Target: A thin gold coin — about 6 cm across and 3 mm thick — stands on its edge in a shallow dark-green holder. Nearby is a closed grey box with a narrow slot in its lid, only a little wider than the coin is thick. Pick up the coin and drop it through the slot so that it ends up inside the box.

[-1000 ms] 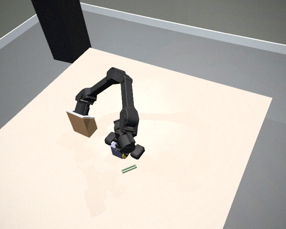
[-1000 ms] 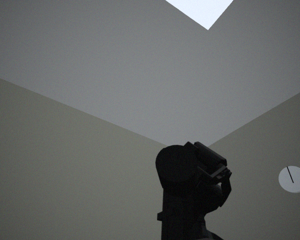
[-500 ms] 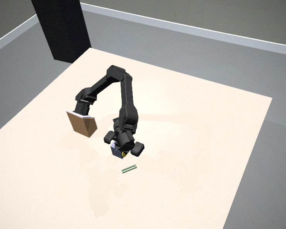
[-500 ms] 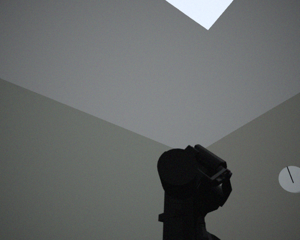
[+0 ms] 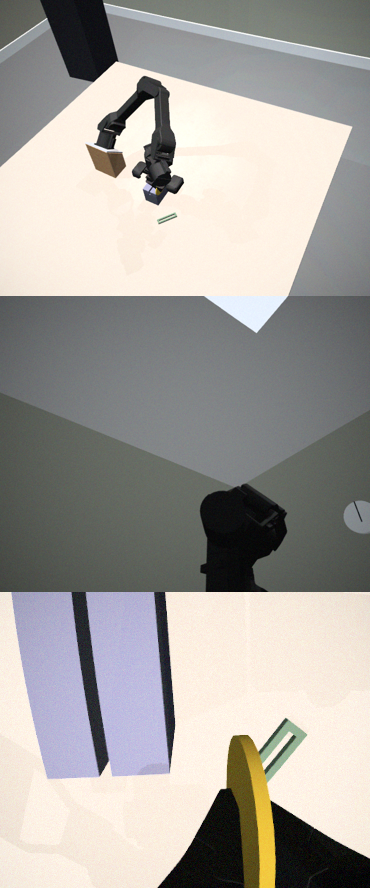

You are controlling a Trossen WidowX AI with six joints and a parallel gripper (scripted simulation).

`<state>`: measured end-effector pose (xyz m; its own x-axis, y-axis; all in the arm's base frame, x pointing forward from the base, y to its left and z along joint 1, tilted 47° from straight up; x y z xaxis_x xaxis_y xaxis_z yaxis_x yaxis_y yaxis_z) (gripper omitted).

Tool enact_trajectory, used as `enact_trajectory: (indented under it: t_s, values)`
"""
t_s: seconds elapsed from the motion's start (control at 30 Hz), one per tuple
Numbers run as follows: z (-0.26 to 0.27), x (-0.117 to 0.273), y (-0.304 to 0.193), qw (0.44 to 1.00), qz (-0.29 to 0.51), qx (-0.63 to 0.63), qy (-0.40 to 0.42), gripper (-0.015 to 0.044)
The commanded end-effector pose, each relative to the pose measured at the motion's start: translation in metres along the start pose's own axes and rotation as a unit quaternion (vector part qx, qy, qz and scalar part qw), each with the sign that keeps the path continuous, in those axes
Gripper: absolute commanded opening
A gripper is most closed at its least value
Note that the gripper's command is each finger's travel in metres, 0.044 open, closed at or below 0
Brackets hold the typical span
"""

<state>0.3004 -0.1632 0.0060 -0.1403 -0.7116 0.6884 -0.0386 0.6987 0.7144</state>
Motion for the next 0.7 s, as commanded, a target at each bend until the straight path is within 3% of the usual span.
enact_trajectory:
  t_s: [0.0,0.67]
  values:
    - [0.007,0.002,0.009,1.0,0.004,0.006,-0.001,0.0]
    - [0.044,-0.002,0.044,1.0,0.003,0.005,-0.001,0.0]
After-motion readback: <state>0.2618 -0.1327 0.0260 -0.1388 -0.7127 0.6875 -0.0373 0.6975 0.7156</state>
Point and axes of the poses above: the point midway between the two fingers, 35 mm back from their tips, its own x axis back along the fingers, its own z axis across the jaws, y = z × x, the point moved 6 cm from there along x, back along the fingers, and after that the axes turned 8 degrees about x, right-handed, at the moved point
